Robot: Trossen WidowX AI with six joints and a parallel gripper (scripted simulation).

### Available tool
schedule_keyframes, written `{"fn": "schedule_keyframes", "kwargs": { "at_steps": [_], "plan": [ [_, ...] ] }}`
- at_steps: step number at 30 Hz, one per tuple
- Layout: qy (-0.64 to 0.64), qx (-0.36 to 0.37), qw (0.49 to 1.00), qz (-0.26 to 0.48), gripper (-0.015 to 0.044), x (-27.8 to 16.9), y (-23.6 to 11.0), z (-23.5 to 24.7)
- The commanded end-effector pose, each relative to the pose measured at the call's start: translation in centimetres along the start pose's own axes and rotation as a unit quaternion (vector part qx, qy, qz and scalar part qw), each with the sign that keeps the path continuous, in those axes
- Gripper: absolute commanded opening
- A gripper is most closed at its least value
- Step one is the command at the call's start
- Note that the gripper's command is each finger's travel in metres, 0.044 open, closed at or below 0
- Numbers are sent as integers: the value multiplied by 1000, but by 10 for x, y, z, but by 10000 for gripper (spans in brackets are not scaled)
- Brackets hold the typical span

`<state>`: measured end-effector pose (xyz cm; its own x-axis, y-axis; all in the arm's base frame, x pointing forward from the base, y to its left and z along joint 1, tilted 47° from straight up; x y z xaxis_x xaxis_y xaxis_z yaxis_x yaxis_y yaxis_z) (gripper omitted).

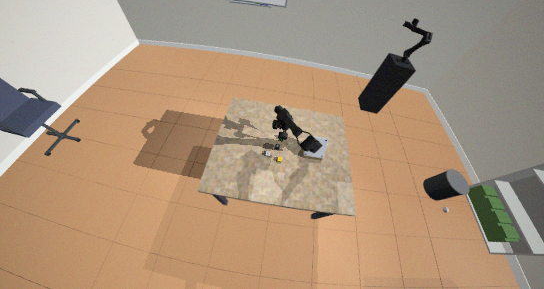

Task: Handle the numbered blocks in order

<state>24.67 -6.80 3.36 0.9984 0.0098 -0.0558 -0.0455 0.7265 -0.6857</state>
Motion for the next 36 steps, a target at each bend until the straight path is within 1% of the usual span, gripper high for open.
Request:
{"fn": "schedule_keyframes", "kwargs": {
  "at_steps": [1, 24, 27, 32, 34, 36],
  "plan": [
    [-12, 0, 1000, -2, 400, 18, 0, 50],
    [-13, 1, 1000, -2, 400, 18, 0, 55],
    [-12, -1, 1000, -2, 400, 9, -1, 85],
    [-11, 1, 1000, -1, 400, -21, -1, 145],
    [-11, 3, 1000, -1, 400, -31, 0, 159],
    [-11, 3, 1000, -1, 400, -33, 0, 161]
  ]
}}
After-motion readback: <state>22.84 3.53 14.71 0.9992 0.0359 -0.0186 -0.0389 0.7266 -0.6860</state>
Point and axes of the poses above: the point midway between the two fingers, 35 mm back from their tips, its own y axis out along the fingers, its own z axis across the jaws, x = y × z, the point moved 4 cm from there along -y, back along the fingers, and after that the axes turned 4 degrees about y, right-handed, at the moved point
